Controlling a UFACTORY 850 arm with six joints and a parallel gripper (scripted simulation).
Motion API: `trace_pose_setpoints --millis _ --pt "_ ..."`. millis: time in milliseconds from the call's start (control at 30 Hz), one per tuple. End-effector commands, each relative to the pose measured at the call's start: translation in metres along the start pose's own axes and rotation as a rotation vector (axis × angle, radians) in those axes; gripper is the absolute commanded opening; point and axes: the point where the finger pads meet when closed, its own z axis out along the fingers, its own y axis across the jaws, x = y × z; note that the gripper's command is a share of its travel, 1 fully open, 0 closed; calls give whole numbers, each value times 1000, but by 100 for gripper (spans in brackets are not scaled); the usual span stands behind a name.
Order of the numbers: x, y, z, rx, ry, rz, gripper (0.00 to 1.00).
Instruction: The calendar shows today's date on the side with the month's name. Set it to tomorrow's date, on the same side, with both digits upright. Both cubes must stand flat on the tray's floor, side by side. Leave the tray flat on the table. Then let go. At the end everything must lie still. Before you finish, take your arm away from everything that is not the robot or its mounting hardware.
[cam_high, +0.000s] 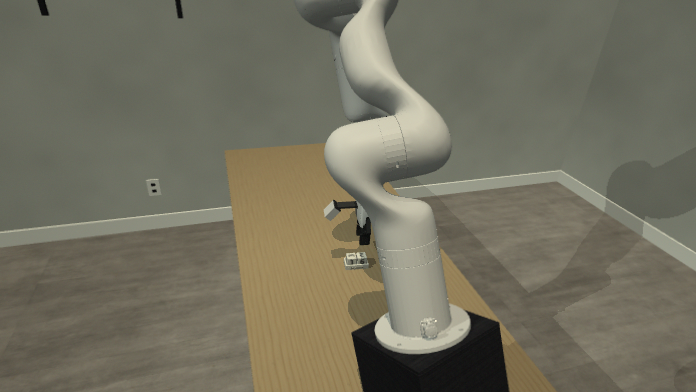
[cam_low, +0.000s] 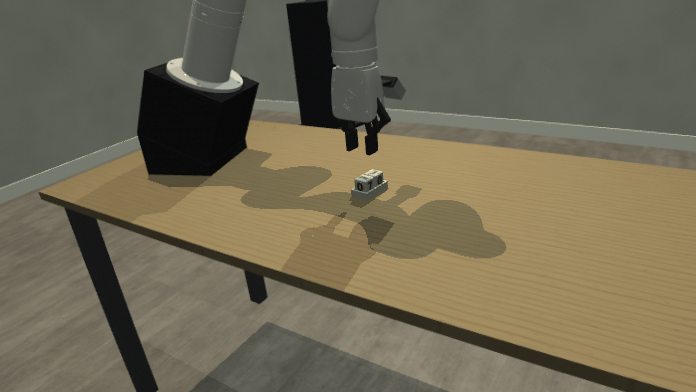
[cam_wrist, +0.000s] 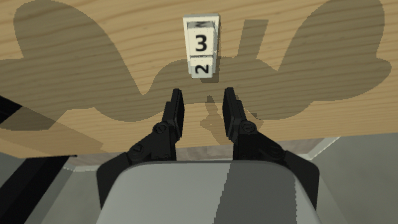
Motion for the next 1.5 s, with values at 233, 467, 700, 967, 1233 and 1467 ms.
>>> trace_pose_setpoints --millis 233,467,700,967,1233,1467 --pt "0 0 6 -2 -1 0 47" --pt "0 0 16 -2 -1 0 47" --pt "0 0 25 -2 -1 0 47" --pt "0 -1 39 -2 -1 0 47" --pt "0 -1 46 -2 -1 0 47" --pt "0 -1 51 -2 -1 0 47"
